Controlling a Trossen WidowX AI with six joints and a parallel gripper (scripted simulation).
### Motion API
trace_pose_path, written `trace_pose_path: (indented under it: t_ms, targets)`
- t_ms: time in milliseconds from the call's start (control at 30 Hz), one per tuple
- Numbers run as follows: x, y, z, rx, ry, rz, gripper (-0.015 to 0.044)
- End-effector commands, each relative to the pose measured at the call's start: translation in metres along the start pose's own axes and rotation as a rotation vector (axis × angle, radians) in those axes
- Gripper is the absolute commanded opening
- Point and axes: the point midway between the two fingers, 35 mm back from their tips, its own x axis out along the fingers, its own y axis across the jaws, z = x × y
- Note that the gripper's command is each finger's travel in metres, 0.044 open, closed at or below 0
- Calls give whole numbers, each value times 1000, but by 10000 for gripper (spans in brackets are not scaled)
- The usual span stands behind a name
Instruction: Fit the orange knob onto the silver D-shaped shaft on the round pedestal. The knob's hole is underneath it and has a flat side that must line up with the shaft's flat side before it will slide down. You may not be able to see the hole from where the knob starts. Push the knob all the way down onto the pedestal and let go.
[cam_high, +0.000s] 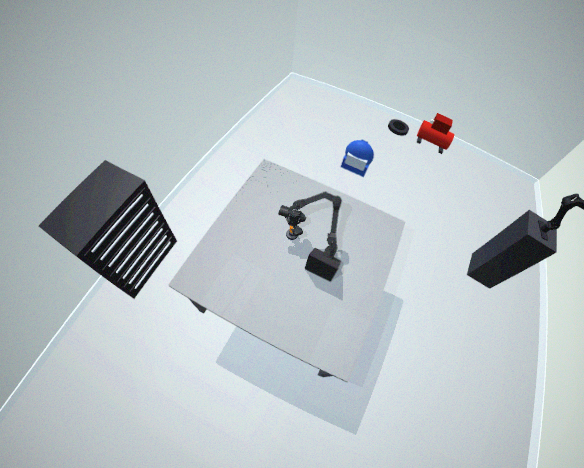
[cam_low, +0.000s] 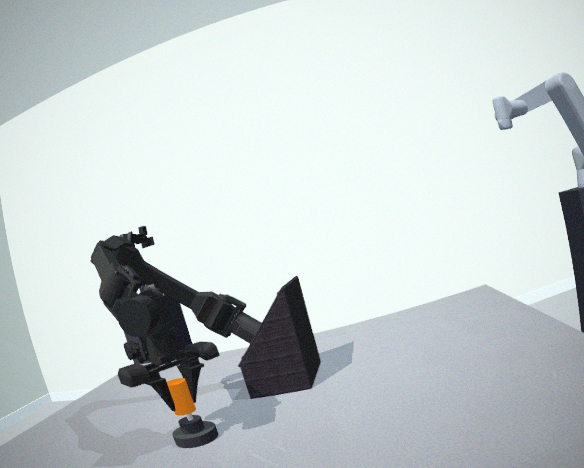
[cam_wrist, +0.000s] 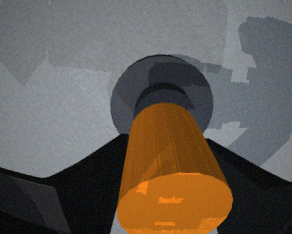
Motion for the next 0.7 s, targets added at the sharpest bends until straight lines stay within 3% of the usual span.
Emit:
trace_pose_path:
  t_ms: [0, 333, 667]
  targets:
    - [1, 1, -1, 4, 2, 2, 0]
    - [-3, 0, 0, 14, 2, 2, 0]
    - [-1, -3, 2, 213, 2, 2, 0]
